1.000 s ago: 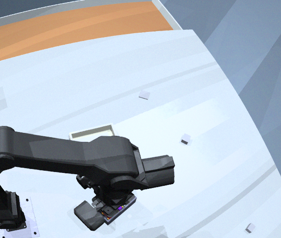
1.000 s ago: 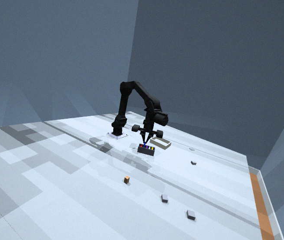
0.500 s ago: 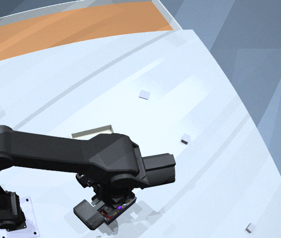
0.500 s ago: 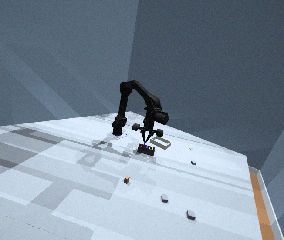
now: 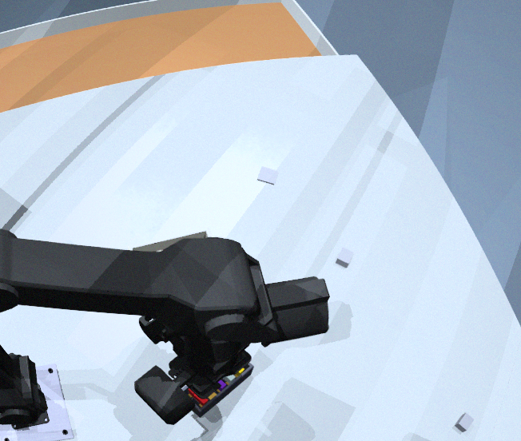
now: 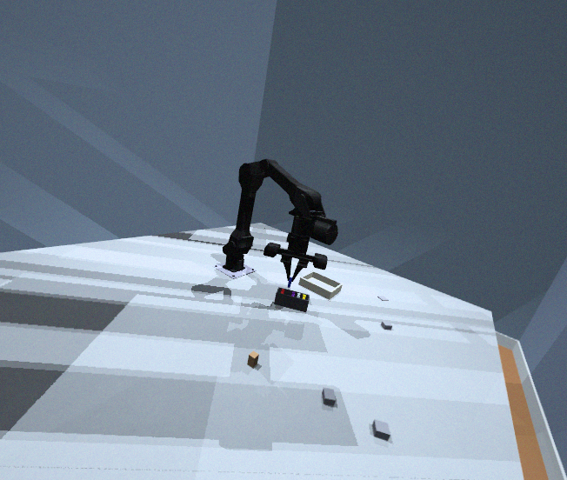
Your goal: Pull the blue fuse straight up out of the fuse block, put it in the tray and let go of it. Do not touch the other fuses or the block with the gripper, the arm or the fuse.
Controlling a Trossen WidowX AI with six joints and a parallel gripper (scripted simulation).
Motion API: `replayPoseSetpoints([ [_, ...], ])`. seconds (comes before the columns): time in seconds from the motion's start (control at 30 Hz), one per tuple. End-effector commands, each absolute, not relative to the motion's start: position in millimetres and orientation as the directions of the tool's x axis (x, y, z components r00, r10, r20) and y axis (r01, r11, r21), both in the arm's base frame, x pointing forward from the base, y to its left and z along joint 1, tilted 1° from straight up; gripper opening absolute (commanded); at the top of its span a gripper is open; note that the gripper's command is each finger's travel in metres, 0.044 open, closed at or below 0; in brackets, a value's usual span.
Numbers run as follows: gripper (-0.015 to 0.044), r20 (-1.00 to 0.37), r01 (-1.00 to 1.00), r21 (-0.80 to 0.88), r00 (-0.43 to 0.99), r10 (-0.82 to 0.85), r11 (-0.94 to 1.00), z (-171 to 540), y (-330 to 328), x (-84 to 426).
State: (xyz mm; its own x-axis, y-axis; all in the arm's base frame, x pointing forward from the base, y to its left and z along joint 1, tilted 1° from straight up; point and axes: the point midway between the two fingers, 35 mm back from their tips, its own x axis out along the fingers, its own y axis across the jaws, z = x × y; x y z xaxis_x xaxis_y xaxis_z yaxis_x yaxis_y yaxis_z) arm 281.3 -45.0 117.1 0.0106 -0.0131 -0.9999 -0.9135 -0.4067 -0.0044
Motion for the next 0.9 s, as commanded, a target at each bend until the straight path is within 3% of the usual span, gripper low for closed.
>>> replayPoseSetpoints([
  [0.0,0.0000,-1.000,-0.912,-0.007,0.013,-0.010,-0.410,124,-44,282],
  [0.27,0.0000,-1.000,-0.912,-0.008,0.013,-0.009,-0.410,130,-37,285],
  [0.87,0.0000,-1.000,-0.912,-0.015,0.016,0.001,-0.410,133,58,312],
])
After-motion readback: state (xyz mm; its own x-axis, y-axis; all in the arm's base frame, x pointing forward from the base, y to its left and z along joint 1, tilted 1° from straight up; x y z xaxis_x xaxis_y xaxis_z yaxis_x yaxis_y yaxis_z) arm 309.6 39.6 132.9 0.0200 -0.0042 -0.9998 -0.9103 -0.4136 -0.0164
